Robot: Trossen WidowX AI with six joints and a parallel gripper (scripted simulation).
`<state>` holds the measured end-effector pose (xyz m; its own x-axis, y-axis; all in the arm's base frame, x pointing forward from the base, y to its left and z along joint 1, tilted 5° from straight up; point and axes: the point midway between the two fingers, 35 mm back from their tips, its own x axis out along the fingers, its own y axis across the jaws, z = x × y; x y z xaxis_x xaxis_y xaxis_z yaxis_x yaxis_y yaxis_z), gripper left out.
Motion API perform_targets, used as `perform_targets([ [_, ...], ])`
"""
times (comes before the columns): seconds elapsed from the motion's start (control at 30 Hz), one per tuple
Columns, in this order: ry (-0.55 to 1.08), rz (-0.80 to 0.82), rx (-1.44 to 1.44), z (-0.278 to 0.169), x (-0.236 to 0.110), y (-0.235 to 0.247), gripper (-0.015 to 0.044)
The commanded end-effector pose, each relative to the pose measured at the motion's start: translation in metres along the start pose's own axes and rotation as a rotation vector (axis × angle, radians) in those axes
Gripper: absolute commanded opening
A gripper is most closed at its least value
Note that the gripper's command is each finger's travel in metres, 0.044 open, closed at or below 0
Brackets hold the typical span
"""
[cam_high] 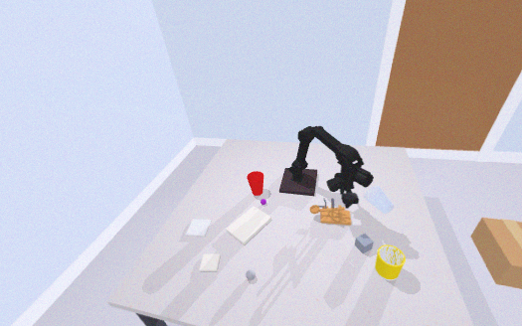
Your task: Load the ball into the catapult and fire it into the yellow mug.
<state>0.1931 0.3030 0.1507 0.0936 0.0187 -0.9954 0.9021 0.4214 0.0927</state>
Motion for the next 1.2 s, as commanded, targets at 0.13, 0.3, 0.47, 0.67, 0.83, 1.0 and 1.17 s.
perform_targets([
  [0.13, 0.000, 0.000, -0.282, 0.0001, -0.0005, -0.0001, 0.0440],
  [0.3, -0.001, 0.000, -0.457, 0.0003, -0.0008, -0.0002, 0.0440],
  [0.47, -0.001, -0.001, -0.631, 0.0005, -0.0012, -0.0004, 0.0440],
  [0.67, -0.001, -0.001, -0.840, 0.0007, -0.0017, -0.0006, 0.0440],
  [0.83, -0.001, -0.002, -1.015, 0.0009, -0.0020, -0.0008, 0.0440],
  [1.0, -0.001, -0.002, -1.189, 0.0011, -0.0024, -0.0009, 0.0440],
  [1.17, -0.001, -0.003, -1.364, 0.0013, -0.0028, -0.0011, 0.0440],
])
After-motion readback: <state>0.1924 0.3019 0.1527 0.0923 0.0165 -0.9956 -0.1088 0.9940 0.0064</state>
